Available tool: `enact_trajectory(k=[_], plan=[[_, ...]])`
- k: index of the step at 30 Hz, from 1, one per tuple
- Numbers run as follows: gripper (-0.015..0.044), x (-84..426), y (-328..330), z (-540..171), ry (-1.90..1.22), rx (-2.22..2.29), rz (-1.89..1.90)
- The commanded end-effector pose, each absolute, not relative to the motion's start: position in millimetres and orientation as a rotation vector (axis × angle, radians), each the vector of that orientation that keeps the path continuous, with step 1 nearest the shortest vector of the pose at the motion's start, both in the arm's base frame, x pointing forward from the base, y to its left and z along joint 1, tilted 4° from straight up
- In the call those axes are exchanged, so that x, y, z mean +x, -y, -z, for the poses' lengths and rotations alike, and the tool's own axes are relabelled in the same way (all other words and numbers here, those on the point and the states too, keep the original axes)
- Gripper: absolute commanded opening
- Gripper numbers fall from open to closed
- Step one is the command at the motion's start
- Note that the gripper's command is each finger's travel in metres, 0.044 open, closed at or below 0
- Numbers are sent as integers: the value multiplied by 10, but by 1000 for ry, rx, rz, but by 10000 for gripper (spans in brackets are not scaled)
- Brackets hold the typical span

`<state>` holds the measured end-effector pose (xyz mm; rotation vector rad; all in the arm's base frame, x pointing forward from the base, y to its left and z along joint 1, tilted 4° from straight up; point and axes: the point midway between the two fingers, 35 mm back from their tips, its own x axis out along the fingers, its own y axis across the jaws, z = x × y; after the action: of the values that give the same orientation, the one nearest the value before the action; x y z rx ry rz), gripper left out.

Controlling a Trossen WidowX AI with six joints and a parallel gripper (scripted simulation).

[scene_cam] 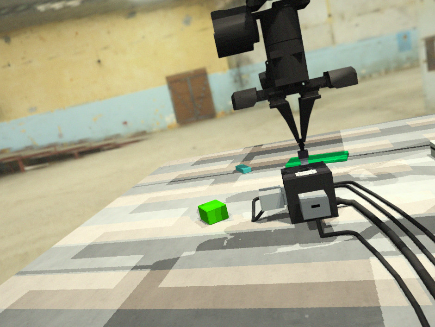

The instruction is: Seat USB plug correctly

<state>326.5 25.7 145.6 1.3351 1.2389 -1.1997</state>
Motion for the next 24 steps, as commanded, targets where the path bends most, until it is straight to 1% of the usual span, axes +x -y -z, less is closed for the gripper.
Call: enact_trajectory(k=[1,24], plan=[[0,3268,-267,-1448,-1246,1336,1193],[0,3274,-286,-1422,-1259,1338,1179]])
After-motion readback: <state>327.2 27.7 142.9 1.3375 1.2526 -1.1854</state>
